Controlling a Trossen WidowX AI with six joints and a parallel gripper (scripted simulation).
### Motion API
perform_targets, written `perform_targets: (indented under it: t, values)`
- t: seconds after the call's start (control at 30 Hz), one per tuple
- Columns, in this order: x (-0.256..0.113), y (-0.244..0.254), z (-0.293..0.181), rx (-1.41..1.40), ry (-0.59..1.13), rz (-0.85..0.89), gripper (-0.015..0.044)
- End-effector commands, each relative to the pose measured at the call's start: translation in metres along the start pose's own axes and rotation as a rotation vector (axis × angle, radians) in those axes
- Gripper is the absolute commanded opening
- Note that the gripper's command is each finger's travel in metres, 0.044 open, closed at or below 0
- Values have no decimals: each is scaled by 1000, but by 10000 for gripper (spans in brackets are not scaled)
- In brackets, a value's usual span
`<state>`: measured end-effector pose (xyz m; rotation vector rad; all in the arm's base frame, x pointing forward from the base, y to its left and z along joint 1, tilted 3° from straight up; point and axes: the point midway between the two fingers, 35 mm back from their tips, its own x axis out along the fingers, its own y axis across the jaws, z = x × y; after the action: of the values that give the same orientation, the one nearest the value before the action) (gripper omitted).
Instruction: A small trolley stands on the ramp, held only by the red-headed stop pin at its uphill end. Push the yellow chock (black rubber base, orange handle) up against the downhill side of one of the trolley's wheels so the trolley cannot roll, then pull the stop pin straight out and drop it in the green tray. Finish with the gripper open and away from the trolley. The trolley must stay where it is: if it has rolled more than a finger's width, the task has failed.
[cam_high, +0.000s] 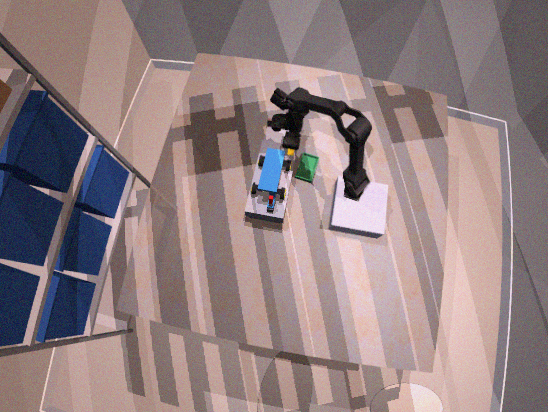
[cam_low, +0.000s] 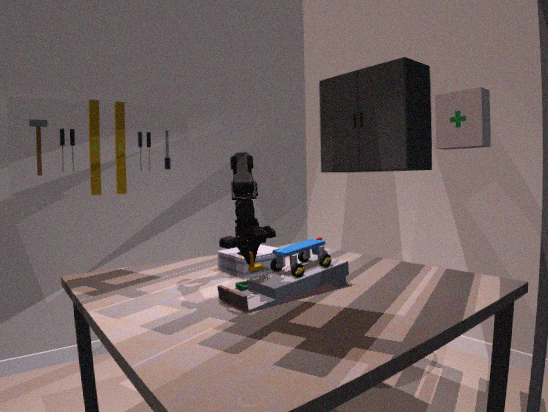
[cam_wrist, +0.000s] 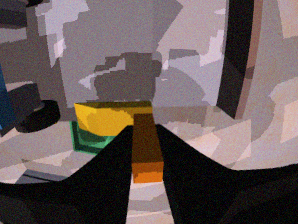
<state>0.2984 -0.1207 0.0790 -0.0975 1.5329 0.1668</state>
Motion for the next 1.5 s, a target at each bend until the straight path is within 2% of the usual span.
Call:
perform_targets:
  t: [0.0,0.27,1.47]
  values:
    - [12,2,-1,4,0,7,0]
    - [28,4,-1,4,0,8,0]
    - [24,32,0,4,0,11,0]
